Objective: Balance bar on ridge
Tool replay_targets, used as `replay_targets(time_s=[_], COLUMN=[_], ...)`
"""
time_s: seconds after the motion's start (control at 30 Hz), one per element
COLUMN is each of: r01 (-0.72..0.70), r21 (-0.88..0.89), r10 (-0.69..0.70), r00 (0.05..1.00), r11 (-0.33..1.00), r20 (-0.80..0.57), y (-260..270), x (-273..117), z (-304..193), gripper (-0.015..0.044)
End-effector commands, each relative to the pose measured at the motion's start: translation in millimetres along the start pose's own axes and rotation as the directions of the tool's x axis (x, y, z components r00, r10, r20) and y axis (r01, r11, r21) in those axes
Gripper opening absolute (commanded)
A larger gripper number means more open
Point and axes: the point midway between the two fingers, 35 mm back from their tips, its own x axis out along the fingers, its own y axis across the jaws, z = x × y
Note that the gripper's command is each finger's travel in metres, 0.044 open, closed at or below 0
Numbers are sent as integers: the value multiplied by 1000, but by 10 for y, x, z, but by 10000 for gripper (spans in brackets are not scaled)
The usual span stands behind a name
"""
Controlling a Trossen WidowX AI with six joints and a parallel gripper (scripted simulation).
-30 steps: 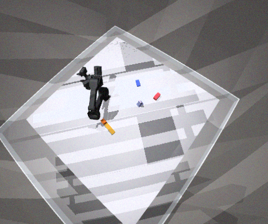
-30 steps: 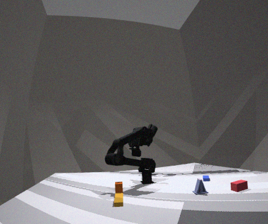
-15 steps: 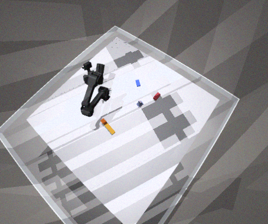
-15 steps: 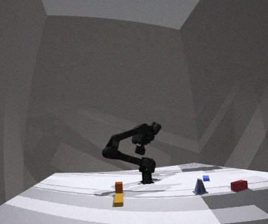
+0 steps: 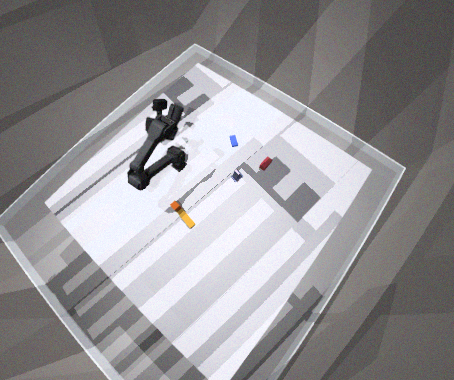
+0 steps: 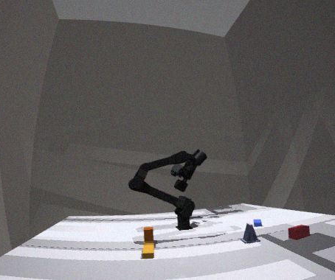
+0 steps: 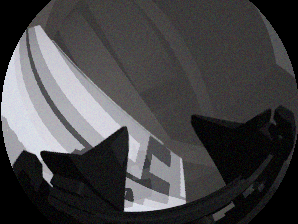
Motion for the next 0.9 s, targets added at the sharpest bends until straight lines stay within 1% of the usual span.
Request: replay_targets(time_s=[0.0, 0.4, 0.87], r01=[20, 121, 298], r21=[79, 265, 436], r10=[-13, -37, -27], r00=[996, 953, 849], r11=[997, 957, 849], r20=[-86, -302, -528], y=[-81, -256, -370], x=[-38, -221, -570], z=[-155, -563, -1010], gripper=[315, 315, 315])
